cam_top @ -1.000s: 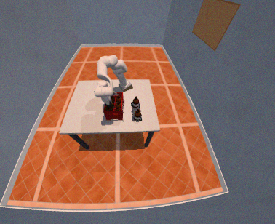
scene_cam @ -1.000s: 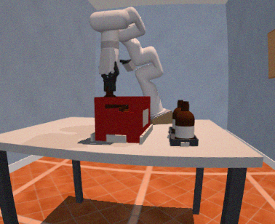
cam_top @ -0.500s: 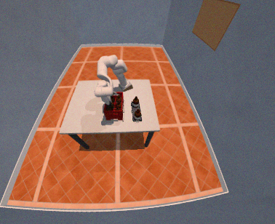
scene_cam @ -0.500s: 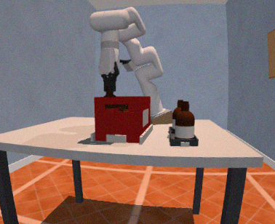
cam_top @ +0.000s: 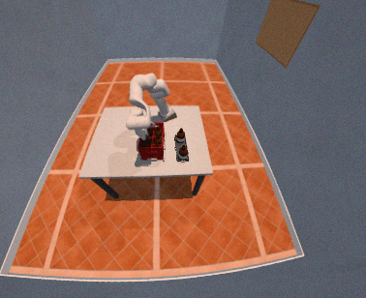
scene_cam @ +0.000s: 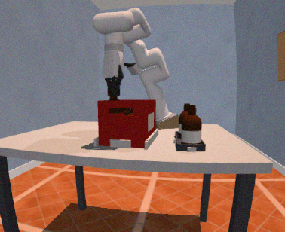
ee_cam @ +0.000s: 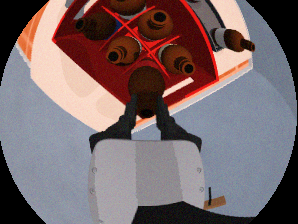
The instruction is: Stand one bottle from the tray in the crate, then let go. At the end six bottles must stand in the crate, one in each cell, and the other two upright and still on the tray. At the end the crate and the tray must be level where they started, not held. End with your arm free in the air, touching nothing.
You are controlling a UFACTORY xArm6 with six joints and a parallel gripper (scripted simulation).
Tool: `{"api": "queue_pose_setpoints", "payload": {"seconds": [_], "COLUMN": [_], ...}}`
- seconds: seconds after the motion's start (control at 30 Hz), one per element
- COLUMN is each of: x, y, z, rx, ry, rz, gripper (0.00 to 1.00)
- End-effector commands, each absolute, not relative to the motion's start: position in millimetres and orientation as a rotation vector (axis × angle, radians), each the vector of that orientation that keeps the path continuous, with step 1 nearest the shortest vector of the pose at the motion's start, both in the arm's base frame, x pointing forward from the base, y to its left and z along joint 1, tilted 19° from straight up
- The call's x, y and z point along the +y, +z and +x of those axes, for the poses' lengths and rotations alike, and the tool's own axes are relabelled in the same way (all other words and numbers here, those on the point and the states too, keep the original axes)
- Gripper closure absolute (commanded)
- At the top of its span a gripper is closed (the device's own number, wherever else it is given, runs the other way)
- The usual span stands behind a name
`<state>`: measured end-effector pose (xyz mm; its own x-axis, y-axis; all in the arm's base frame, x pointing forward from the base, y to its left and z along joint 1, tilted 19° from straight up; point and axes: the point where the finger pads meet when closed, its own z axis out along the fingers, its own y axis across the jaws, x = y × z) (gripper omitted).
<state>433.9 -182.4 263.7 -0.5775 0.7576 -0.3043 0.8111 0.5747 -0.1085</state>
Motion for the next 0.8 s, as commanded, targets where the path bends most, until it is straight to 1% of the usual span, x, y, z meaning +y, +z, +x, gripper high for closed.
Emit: {"api": "queue_pose_setpoints", "payload": {"seconds": [0.0,0.77], "x": [-183.2,-190.2], "y": [262.6,241.1], "z": [434.7,437.0], "rx": [2.580,2.580], "ry": [-0.347,-0.347], "rz": [1.306,1.306], "gripper": [1.00,1.00]}}
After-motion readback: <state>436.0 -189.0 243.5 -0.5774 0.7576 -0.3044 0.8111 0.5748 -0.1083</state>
